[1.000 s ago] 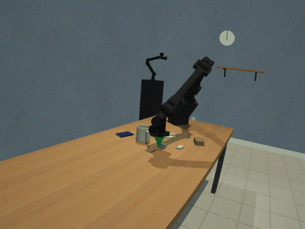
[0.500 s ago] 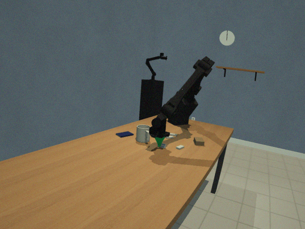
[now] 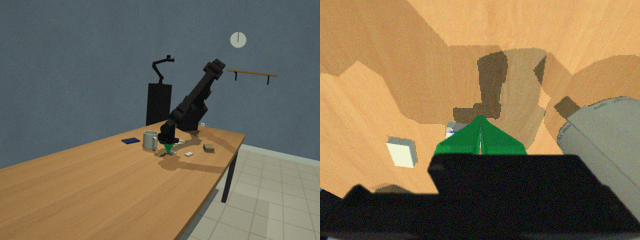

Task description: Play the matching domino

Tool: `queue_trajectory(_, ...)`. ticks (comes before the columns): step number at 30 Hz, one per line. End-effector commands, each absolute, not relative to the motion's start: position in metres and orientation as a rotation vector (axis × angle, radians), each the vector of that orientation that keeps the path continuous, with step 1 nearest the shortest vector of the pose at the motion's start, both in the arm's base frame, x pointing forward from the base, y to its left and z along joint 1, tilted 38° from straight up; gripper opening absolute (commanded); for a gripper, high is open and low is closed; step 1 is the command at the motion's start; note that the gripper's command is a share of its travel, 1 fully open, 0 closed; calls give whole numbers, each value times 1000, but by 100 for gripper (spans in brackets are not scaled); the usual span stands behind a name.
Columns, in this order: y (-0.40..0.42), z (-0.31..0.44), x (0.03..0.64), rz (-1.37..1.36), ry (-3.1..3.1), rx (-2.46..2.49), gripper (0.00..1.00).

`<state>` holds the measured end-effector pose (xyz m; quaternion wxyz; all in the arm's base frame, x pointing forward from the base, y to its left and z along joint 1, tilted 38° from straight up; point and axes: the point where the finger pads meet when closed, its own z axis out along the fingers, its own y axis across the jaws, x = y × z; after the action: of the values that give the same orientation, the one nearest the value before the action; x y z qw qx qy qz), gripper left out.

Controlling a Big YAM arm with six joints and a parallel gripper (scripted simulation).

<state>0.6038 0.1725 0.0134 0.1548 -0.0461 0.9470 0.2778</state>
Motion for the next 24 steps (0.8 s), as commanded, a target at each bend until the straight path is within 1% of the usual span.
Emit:
queue_trajectory(1, 174, 51, 610, 787, 2634, -140, 0)
queue_trajectory(8, 174, 51, 610, 787, 2634, -140, 0)
queue_trajectory(9, 172, 25, 600, 794, 2687, -135, 0)
queue_trajectory(18, 173, 59, 602, 786, 2623, -141, 0)
queue_trajectory(24, 173, 59, 602, 786, 2623, -141, 0)
